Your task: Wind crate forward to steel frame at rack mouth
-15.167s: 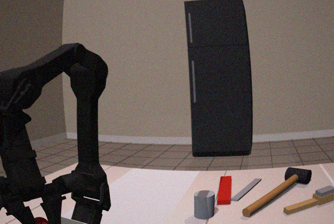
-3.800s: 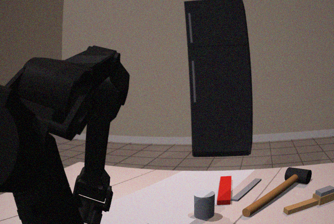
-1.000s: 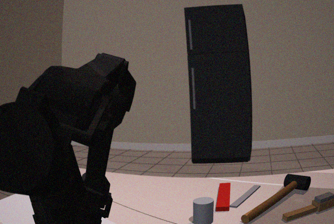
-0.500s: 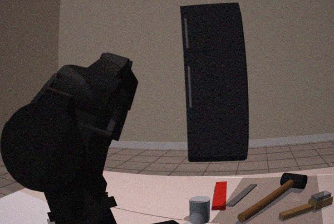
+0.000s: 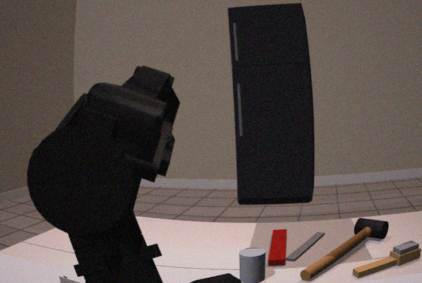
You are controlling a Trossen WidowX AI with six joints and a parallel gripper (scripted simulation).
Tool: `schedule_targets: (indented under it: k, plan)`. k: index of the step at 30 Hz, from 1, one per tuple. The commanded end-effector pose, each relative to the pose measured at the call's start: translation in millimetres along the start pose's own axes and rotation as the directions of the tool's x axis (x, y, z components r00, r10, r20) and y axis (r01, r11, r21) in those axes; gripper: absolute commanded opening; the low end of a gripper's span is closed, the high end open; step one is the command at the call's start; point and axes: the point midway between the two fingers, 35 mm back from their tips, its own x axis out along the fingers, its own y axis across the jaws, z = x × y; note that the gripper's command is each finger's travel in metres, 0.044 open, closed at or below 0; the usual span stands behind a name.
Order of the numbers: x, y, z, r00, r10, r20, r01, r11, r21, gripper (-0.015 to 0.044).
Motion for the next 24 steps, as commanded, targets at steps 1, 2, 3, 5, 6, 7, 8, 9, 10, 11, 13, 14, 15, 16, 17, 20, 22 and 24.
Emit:
schedule_targets:
  k: [1, 2, 3, 5, 6, 7, 8, 9, 10, 11, 13, 14, 15, 16, 17, 20, 22, 24]
  plan:
    - [2, -23, 4, 0.999, -0.041, 0.018, 0.041, 0.999, 0.005, 0.0000]
    - [2, -24, 4, 0.999, -0.041, 0.018, 0.041, 0.999, 0.006, 0.0000]
    - [2, -25, 4, 0.999, -0.041, 0.018, 0.041, 0.999, 0.006, 0.0000]
    - [2, -28, 5, 0.999, -0.041, 0.018, 0.041, 0.999, 0.006, 0.0000]
    - [2, -28, 5, 0.999, -0.041, 0.018, 0.041, 0.999, 0.006, 0.0000]
    - [1, -30, 5, 0.999, -0.041, 0.018, 0.041, 0.999, 0.006, 0.0000]
    - [1, -31, 6, 0.999, -0.041, 0.018, 0.041, 0.999, 0.006, 0.0000]
    - [1, -32, 6, 0.999, -0.041, 0.018, 0.041, 0.999, 0.006, 0.0000]
    - [1, -33, 6, 0.999, -0.041, 0.018, 0.041, 0.999, 0.006, 0.0000]
    - [1, -34, 7, 0.999, -0.041, 0.018, 0.041, 0.999, 0.006, 0.0000]
    - [0, -36, 8, 0.999, -0.042, 0.018, 0.041, 0.999, 0.006, 0.0000]
    - [0, -37, 8, 0.999, -0.042, 0.018, 0.041, 0.999, 0.006, 0.0000]
    - [0, -39, 8, 0.999, -0.042, 0.018, 0.042, 0.999, 0.006, 0.0000]
    - [0, -39, 9, 0.999, -0.042, 0.018, 0.042, 0.999, 0.006, 0.0000]
    - [-1, -41, 9, 0.999, -0.042, 0.018, 0.042, 0.999, 0.006, 0.0000]
    - [-1, -44, 11, 0.999, -0.042, 0.018, 0.042, 0.999, 0.006, 0.0000]
    - [-2, -46, 12, 0.999, -0.042, 0.018, 0.042, 0.999, 0.006, 0.0000]
    - [-3, -48, 13, 0.999, -0.042, 0.018, 0.042, 0.999, 0.006, 0.0000]
